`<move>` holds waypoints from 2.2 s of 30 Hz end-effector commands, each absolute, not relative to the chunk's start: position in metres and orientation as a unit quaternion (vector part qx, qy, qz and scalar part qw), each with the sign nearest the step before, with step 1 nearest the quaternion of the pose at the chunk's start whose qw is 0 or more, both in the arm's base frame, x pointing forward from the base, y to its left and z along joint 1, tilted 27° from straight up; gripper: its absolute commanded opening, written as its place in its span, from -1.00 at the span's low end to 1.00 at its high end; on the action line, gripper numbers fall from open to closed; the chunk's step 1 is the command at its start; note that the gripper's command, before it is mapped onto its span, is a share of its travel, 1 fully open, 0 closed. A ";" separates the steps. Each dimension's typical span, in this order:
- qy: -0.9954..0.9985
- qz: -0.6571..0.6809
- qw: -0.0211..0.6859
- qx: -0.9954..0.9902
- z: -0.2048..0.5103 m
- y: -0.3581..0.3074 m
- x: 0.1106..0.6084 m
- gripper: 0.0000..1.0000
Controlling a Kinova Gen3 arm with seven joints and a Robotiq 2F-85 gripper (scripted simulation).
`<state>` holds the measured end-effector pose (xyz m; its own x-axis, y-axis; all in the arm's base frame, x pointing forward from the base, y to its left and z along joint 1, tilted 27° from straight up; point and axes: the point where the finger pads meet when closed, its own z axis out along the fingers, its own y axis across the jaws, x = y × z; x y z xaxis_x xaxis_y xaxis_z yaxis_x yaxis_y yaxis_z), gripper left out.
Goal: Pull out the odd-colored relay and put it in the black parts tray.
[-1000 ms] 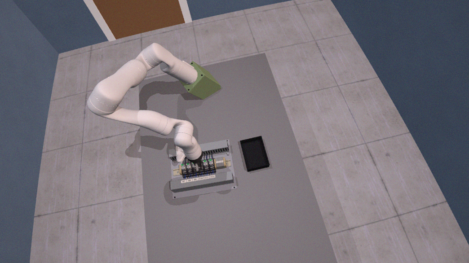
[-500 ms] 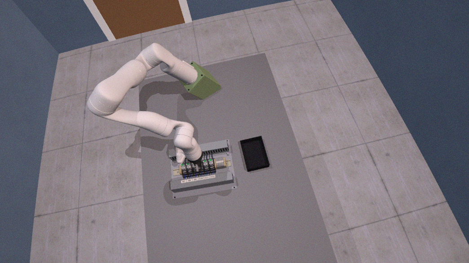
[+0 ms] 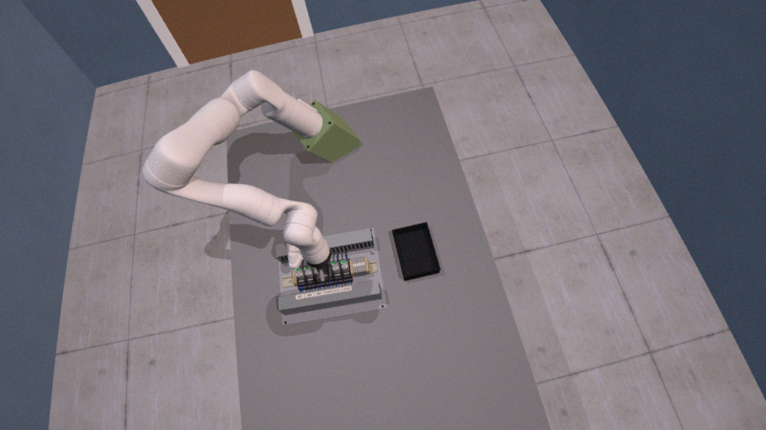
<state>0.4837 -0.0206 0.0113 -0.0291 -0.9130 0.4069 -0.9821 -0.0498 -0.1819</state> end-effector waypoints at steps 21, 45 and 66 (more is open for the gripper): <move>-0.688 0.199 0.096 0.691 0.011 -0.020 0.486 -1.00; -0.691 0.187 0.107 0.690 0.011 -0.020 0.487 -1.00; -0.691 0.186 0.109 0.690 0.012 -0.020 0.487 -1.00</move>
